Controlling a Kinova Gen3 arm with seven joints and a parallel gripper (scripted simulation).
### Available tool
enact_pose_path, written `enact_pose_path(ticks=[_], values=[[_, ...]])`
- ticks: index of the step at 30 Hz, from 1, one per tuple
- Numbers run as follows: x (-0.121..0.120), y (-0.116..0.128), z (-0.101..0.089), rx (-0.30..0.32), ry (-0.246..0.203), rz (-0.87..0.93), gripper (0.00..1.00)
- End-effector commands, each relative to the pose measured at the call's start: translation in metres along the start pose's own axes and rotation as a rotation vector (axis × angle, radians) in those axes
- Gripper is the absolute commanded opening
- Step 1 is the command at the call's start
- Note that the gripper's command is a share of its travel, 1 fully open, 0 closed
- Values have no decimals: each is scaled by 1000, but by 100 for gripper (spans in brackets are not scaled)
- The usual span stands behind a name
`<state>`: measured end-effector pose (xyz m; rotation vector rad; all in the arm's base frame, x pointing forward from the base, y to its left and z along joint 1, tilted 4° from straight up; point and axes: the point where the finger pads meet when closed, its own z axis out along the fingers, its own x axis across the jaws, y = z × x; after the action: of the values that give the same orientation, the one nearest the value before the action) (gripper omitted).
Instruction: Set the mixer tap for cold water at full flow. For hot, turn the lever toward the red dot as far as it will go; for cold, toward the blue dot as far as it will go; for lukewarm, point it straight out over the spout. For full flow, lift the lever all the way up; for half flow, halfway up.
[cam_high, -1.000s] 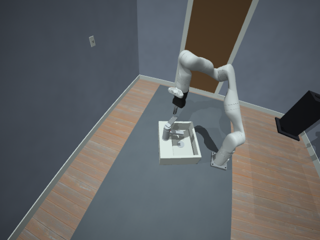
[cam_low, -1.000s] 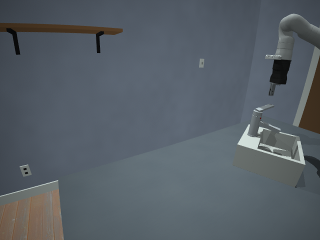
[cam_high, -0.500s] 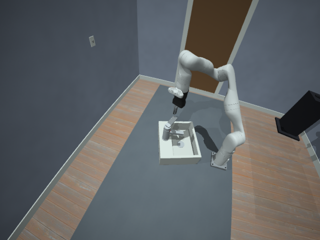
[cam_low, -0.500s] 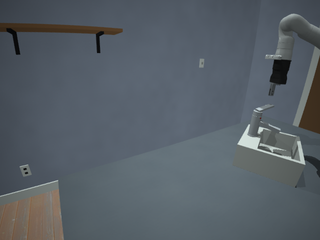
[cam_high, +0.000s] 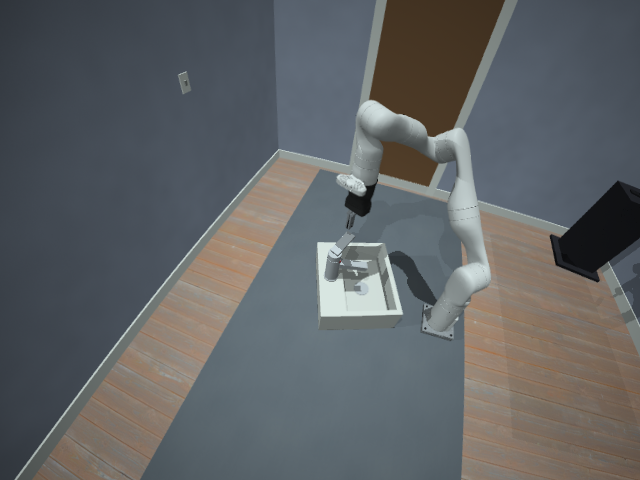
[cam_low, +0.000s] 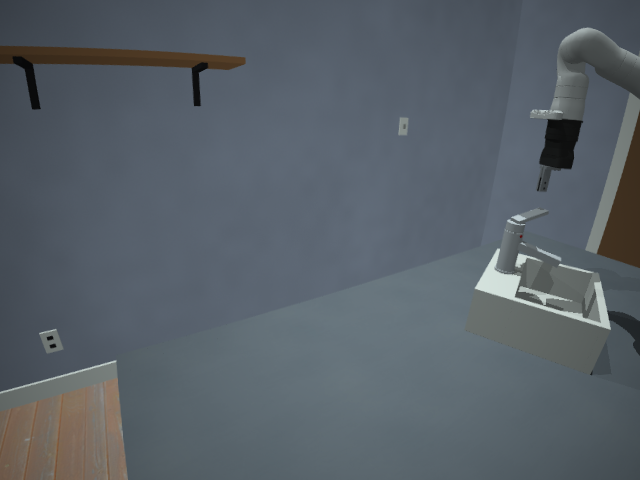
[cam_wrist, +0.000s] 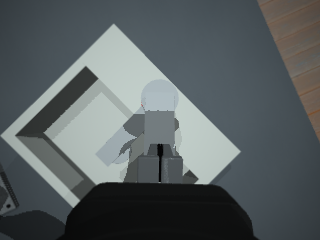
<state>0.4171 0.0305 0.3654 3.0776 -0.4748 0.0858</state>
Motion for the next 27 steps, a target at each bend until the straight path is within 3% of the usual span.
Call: enact_pose_path(ticks=[1,12,27], values=[[0,0,-1,0,1,10,0],[2,0,1,0,-5,93,0],[7,0,3,-3,-21,336,0]])
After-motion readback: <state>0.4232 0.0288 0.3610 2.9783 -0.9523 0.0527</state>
